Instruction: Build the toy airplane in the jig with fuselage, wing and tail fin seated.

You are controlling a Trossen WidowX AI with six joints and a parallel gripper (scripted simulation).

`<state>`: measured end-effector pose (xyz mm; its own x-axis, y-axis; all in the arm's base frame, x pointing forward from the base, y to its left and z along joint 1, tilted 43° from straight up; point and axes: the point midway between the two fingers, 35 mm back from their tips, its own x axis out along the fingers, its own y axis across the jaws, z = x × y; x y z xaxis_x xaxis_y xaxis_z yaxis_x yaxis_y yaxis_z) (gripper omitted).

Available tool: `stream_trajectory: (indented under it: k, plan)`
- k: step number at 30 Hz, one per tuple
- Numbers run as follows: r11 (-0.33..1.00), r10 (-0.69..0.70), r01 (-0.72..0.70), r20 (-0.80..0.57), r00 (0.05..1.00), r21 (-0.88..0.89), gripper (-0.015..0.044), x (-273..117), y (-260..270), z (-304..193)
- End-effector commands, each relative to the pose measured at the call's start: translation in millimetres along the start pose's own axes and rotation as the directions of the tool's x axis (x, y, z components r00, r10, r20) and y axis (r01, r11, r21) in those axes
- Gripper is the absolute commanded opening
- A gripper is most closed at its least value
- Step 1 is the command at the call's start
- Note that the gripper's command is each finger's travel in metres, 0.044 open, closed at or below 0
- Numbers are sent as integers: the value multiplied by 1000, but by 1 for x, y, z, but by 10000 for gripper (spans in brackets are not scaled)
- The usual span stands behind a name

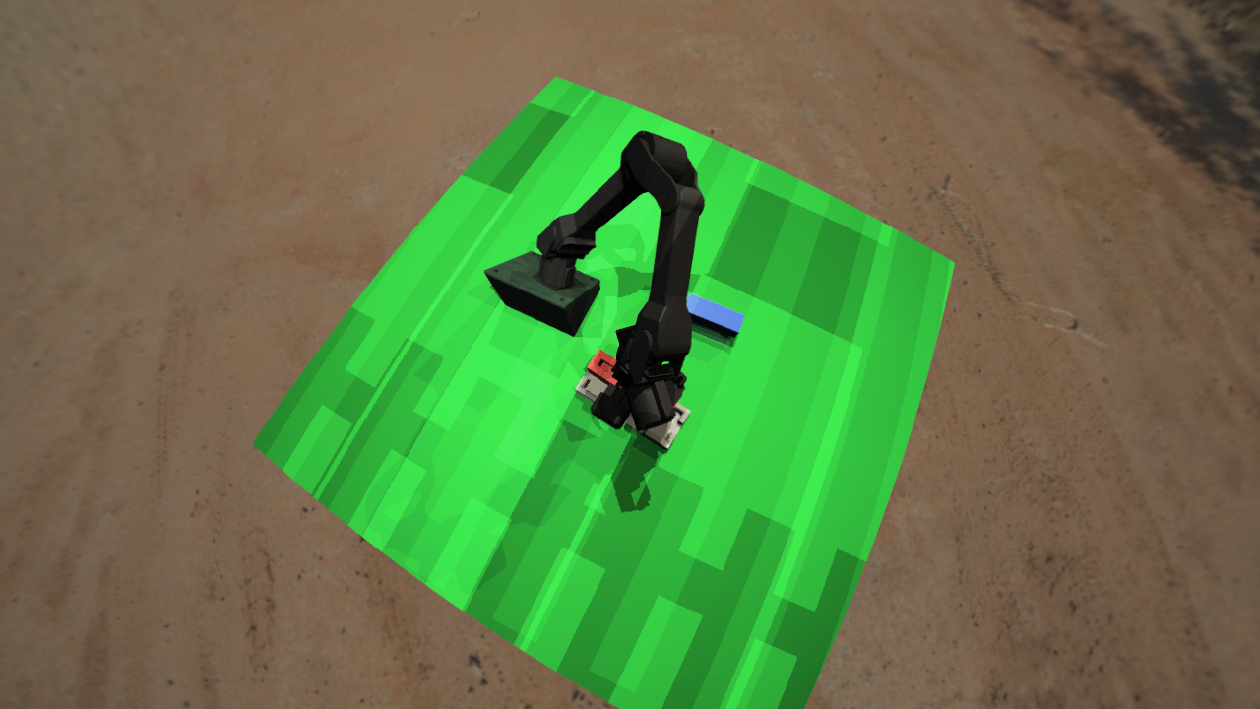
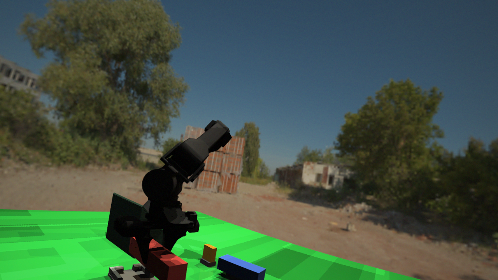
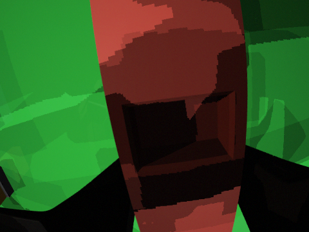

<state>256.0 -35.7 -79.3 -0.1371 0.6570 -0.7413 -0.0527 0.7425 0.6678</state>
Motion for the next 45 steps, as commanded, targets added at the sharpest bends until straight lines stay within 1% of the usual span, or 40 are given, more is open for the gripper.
stream_trajectory:
  k: [1, 24, 29, 34, 39, 45]
  plan:
    - [1000, -5, 5, -3, 1000, -4, 195, 1, -1, 0]
    - [1000, -3, 3, -2, 1000, -4, 195, 38, -2, -1]
    - [1000, -3, 3, -2, 1000, -4, 195, 40, -2, -1]
    - [1000, -8, 8, -9, 1000, -10, 161, 39, -2, -2]
    - [1000, -8, 8, -9, 1000, -10, 30, 39, -2, -2]
    - [1000, -8, 8, -9, 1000, -10, 188, 39, -2, -2]
